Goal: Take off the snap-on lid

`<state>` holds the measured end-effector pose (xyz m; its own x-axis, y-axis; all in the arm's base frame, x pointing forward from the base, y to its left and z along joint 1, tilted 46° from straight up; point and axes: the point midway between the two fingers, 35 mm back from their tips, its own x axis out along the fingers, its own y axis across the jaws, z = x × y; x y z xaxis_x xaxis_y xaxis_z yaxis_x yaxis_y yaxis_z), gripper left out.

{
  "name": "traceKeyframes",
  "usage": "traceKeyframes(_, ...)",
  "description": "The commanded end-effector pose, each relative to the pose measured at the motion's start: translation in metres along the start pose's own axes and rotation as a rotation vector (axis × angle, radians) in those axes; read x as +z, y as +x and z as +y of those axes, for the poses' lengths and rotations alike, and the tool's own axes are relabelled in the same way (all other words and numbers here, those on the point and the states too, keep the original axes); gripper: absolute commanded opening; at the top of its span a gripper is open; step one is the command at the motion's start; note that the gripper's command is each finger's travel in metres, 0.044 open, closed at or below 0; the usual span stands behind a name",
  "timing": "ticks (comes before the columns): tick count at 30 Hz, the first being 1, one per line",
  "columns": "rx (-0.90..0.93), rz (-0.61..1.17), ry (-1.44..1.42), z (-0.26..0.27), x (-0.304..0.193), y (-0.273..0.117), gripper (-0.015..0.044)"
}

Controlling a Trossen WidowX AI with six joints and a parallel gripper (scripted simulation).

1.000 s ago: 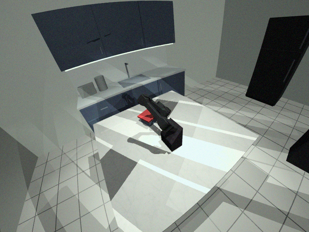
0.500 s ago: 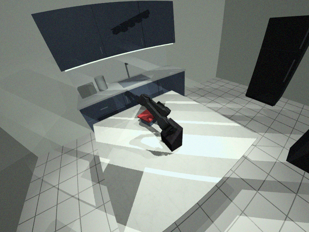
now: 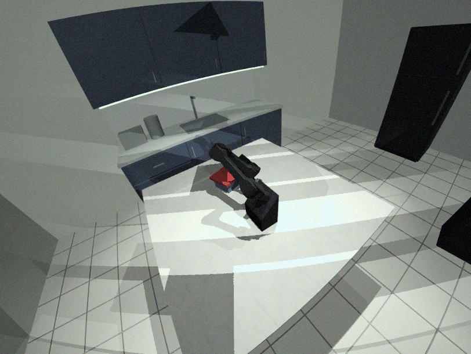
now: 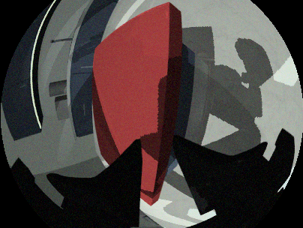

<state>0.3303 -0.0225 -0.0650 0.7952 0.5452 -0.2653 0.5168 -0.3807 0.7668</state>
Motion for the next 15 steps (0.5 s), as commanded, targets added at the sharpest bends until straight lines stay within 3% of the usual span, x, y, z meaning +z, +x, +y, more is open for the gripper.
traceKeyframes(1, 0.004, -0.002, -0.004, 0.0017, 0.0004, -0.0022, 0.0)
traceKeyframes(15, 0.004, -0.002, -0.005, 0.0037, 0.0006, -0.0041, 0.0)
